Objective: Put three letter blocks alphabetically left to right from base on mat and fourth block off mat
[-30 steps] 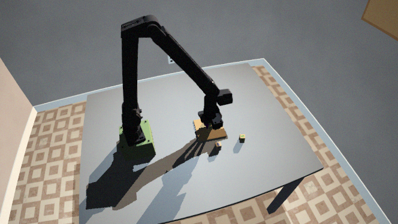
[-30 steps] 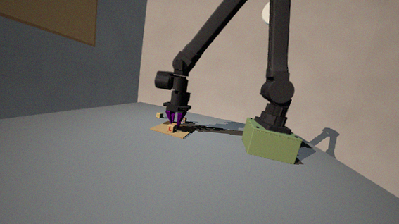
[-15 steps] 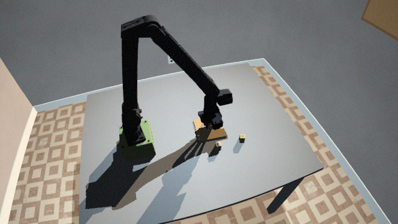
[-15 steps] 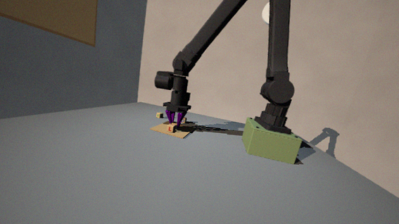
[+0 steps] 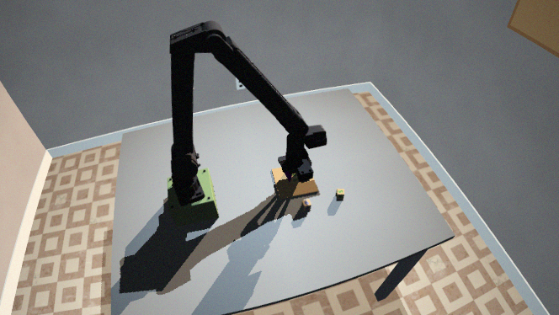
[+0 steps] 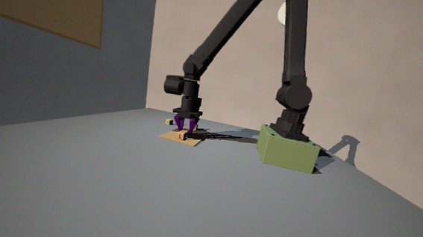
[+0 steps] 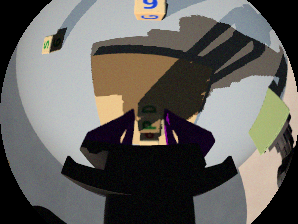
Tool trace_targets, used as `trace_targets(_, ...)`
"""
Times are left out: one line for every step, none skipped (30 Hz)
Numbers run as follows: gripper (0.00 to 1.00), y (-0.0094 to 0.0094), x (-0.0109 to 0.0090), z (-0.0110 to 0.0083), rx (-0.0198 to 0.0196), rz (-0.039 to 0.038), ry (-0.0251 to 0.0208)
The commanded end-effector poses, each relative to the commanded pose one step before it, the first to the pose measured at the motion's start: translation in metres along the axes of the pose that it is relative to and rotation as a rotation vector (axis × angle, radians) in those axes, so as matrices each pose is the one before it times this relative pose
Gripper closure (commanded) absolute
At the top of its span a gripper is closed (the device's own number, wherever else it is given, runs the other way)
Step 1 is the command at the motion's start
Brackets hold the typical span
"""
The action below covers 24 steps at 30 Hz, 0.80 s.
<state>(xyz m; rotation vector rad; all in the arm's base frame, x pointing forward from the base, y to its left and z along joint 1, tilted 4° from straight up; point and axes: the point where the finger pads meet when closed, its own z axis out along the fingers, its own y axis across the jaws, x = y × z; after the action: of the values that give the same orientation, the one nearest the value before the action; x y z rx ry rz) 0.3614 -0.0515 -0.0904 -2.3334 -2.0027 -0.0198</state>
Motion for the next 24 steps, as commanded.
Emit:
trace_targets(0.61,0.02672,0.00315,-0.01134,-0.04303,0.00079,-0.00228)
trace_targets(0.61,0.0,0.0,0.0,0.0,0.0,0.0)
trace_targets(0.61,0.0,0.0,0.0,0.0,0.0,0.0)
trace_targets(0.55,0.0,0.0,0.0,0.0,0.0,0.0)
trace_targets(0.55,0.0,0.0,0.0,0.0,-0.00013,0.0)
trace_targets(0.55,0.0,0.0,0.0,0.0,0.0,0.0)
trace_targets(0.55,0.0,0.0,0.0,0.0,0.0,0.0)
trace_targets(0.55,0.0,0.0,0.0,0.0,0.00001,0.0)
trace_targets(0.55,0.0,0.0,0.0,0.0,0.0,0.0)
trace_targets(0.55,0.0,0.0,0.0,0.0,0.0,0.0)
trace_targets(0.55,0.0,0.0,0.0,0.0,0.0,0.0)
trace_targets(0.55,0.0,0.0,0.0,0.0,0.0,0.0)
trace_targets(0.55,0.0,0.0,0.0,0.0,0.0,0.0)
trace_targets(0.55,0.0,0.0,0.0,0.0,0.0,0.0)
trace_targets(0.55,0.0,0.0,0.0,0.0,0.0,0.0)
trace_targets(0.55,0.0,0.0,0.0,0.0,0.0,0.0)
trace_targets(0.55,0.0,0.0,0.0,0.0,0.0,0.0)
trace_targets(0.55,0.0,0.0,-0.00002,-0.00001,0.0,0.0)
trace_targets(0.55,0.00001,0.0,-0.00012,-0.00007,0.0,0.0)
trace_targets(0.55,0.00003,0.0,-0.00032,-0.0002,-0.00001,0.0)
trace_targets(0.55,0.00005,0.00001,-0.00061,-0.00036,-0.00002,0.0)
trace_targets(0.55,0.00007,0.00001,-0.00096,-0.00058,-0.00003,0.0)
trace_targets(0.55,0.0,0.0,0.0,0.0,0.0,0.0)
trace_targets(0.55,0.0,0.0,0.0,0.0,0.0,0.0)
